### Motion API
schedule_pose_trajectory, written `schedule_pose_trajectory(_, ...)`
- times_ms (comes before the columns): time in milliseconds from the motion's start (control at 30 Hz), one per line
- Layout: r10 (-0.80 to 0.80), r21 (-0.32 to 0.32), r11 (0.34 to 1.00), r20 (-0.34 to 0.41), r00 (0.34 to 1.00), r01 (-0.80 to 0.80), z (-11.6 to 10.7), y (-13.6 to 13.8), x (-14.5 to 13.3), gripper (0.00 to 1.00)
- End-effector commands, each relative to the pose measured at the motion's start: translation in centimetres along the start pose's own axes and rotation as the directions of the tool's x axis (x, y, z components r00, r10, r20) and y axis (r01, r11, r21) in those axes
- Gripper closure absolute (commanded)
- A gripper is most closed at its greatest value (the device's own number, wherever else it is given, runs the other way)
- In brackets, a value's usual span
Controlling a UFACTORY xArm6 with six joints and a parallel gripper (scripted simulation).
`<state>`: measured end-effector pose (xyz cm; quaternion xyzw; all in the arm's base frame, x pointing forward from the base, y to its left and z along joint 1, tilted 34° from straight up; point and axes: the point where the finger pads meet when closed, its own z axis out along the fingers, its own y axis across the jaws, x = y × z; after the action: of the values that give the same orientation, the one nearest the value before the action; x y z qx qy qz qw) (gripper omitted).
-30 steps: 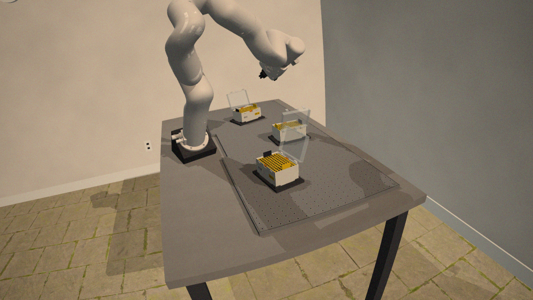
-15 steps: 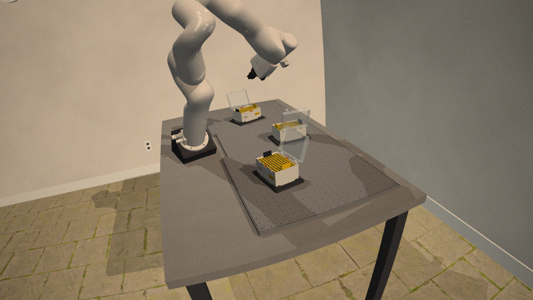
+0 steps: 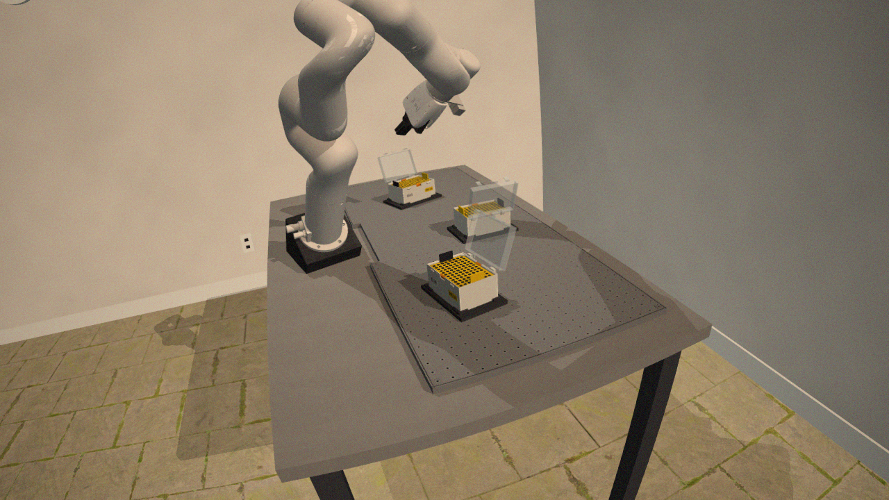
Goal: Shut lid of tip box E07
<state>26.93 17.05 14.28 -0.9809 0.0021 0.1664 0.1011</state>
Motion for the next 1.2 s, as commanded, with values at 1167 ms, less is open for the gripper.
schedule_pose_trajectory(1167,0.525,-0.49,0.685,-0.182,0.831,-0.54,8.2,0.3,-5.6,1.0)
